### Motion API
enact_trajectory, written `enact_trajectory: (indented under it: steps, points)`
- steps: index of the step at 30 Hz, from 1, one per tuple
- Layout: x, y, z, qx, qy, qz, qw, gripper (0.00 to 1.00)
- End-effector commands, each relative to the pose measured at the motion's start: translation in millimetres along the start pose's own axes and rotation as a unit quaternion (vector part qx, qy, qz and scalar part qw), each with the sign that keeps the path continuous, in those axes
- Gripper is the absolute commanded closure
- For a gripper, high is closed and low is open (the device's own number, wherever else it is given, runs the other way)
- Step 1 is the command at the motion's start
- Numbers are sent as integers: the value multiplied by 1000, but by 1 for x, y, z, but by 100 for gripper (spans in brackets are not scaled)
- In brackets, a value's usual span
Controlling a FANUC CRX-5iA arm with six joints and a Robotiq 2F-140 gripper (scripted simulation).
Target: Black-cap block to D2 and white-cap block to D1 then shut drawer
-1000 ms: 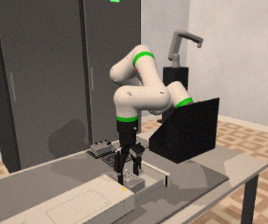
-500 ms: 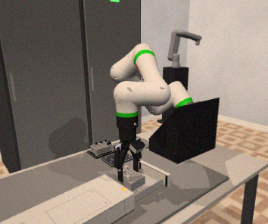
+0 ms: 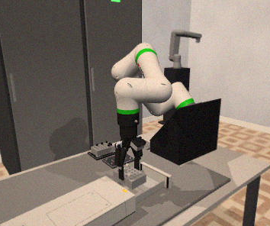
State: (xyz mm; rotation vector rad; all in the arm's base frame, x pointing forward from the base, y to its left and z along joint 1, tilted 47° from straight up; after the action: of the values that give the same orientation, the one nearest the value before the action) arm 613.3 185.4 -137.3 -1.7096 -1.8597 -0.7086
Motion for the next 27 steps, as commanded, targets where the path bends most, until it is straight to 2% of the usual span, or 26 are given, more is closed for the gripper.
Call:
enact_trajectory:
  steps: [1,27]
  points:
    - [4,1,0,0,1,-1,1000,90]
    - [34,1,0,0,1,-1,1000,90]
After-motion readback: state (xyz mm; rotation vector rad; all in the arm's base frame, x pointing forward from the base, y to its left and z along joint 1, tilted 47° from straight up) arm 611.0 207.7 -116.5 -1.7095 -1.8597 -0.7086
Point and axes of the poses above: the point where the finger pads meet when closed, its own x axis back along the fingers, its own y axis across the jaws, z = x × y, the point moved 9 cm from there along x, back along the fingers, and after that the axes turned 9 degrees about -x, right-handed, at the moved point
